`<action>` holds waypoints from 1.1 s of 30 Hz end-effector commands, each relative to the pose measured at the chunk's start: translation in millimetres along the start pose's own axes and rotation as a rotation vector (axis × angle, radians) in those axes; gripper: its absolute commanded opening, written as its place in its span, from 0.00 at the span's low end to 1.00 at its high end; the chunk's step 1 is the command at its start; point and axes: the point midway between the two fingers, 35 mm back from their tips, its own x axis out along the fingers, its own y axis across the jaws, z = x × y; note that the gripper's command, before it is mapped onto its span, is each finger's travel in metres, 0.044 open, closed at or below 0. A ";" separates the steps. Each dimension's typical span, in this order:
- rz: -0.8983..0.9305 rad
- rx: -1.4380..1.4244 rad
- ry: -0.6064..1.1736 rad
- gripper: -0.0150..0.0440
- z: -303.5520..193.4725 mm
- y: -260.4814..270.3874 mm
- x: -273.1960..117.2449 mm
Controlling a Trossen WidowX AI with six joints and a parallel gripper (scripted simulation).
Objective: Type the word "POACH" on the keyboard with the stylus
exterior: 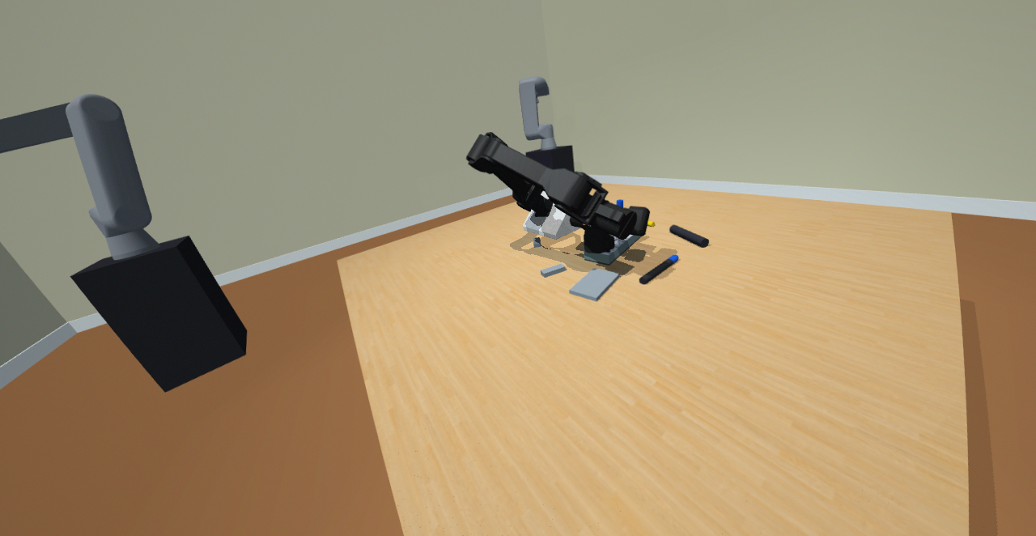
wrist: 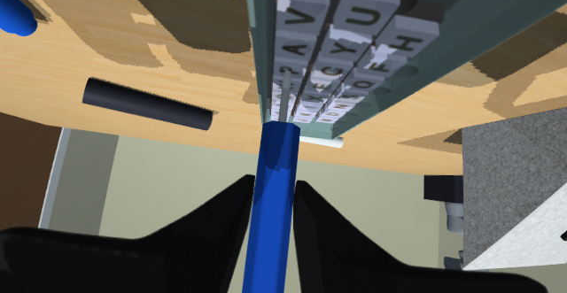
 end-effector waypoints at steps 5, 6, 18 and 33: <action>-0.003 -0.005 -0.001 0.39 3.0 -0.9 2.6; -0.003 -0.005 -0.001 0.39 3.3 -0.9 2.8; -0.003 -0.005 -0.001 0.39 1.8 -0.8 2.0; -0.008 -0.012 0.000 0.38 -28.8 -2.1 -13.5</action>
